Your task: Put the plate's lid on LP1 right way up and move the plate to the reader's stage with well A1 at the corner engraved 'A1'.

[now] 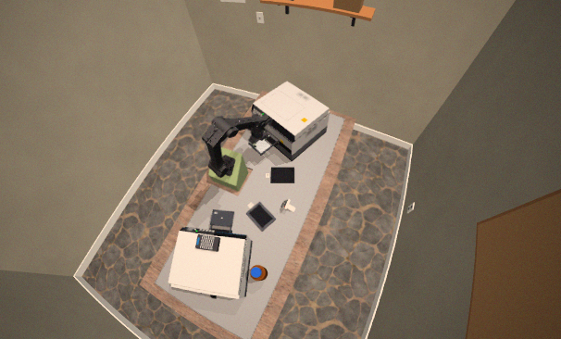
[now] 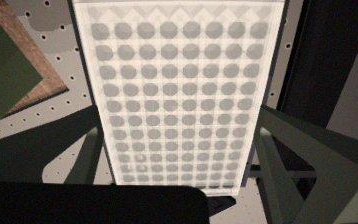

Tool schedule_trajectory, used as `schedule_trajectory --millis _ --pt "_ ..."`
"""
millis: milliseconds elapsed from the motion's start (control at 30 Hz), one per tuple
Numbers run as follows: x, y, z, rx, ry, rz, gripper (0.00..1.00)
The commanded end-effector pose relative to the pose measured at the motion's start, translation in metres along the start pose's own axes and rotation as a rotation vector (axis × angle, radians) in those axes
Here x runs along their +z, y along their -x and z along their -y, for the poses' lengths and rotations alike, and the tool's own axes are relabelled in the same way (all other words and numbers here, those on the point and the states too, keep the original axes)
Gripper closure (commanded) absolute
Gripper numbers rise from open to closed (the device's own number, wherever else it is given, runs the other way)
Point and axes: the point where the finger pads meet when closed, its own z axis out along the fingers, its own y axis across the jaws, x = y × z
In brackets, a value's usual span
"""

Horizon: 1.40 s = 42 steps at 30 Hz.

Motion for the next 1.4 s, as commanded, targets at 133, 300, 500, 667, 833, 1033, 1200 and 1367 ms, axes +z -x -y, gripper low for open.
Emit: schedule_trajectory --millis 133,300,500,667,833,1033,1200,1367 --pt "-0.021 0.000 0.022 0.032 -0.054 0.011 0.14" --pt "-0.029 0.001 0.023 0.013 -0.065 0.008 0.14" --pt "-0.022 0.003 0.013 -0.006 -0.036 -0.001 0.14" --pt "-0.017 0.001 0.010 0.005 -0.034 0.009 0.14" --pt "-0.013 -0.001 0.008 0.013 -0.033 0.015 0.14" --pt "-0.012 0.001 0.003 0.001 -0.027 0.005 0.14" --pt "-0.015 0.002 0.009 -0.001 -0.038 0.002 0.14" --pt "-0.022 0.004 0.018 0.001 -0.058 0.002 0.14"
